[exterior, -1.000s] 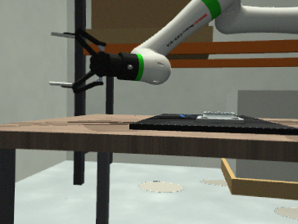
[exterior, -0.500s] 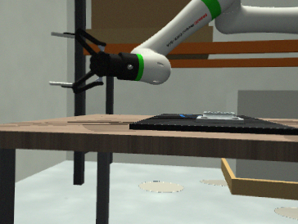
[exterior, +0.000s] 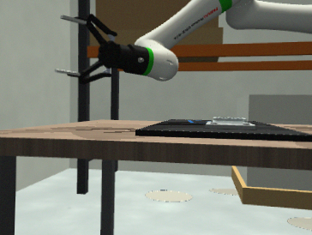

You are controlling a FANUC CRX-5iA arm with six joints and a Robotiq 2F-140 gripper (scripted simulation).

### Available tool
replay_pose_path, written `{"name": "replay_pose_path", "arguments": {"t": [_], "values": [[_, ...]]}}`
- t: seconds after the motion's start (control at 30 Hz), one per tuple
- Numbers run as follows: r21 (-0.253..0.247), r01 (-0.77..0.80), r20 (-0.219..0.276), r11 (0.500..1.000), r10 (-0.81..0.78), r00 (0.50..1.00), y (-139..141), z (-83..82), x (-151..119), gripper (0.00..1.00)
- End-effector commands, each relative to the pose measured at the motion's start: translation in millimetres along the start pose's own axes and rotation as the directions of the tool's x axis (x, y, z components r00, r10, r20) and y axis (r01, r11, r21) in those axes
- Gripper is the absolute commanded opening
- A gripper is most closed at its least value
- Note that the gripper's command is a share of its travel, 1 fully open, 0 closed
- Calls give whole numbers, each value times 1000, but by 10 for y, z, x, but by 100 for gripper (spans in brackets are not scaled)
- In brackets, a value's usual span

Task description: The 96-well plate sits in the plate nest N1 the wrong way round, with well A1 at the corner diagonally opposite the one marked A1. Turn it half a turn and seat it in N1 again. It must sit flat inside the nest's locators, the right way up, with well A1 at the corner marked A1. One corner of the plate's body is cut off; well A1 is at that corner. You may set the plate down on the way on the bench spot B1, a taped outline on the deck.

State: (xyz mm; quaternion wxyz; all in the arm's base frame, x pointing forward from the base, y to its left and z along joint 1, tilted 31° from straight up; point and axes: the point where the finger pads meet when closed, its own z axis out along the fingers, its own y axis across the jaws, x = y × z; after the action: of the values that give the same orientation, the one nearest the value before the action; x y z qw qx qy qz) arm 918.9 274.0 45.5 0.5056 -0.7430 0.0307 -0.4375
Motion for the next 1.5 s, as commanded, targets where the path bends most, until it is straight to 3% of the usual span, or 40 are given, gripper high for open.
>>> {"name": "replay_pose_path", "arguments": {"t": [0.0, 0.07, 0.2, 0.27, 0.3, 0.43, 0.5, 0.7, 0.77, 0.93, 1.0, 1.13, 1.23, 1.37, 1.47], "values": [[12, 2, 33, 1000, -2, 999, -98, -24, -43, 100], [27, 4, 74, 1000, -6, 997, -183, -47, -89, 100], [27, 4, 74, 1000, -6, 997, -300, -80, -152, 100], [43, 7, 138, 999, -13, 990, -381, -112, -201, 100], [45, 7, 147, 999, -14, 989, -422, -129, -225, 100], [45, 7, 147, 999, -14, 989, -523, -170, -287, 100], [55, 9, 212, 998, -20, 977, -598, -213, -337, 100], [57, 9, 221, 998, -21, 975, -723, -283, -420, 100], [60, 10, 285, 998, -27, 958, -792, -336, -470, 100], [61, 10, 294, 998, -28, 955, -899, -418, -548, 100], [57, 12, 357, 998, -32, 934, -961, -480, -596, 100], [57, 13, 366, 998, -33, 930, -1023, -542, -644, 100], [46, 17, 435, 999, -35, 900, -1106, -647, -712, 100], [46, 17, 435, 999, -35, 900, -1186, -748, -777, 100], [27, 23, 501, 999, -34, 865, -1255, -867, -836, 100]]}}
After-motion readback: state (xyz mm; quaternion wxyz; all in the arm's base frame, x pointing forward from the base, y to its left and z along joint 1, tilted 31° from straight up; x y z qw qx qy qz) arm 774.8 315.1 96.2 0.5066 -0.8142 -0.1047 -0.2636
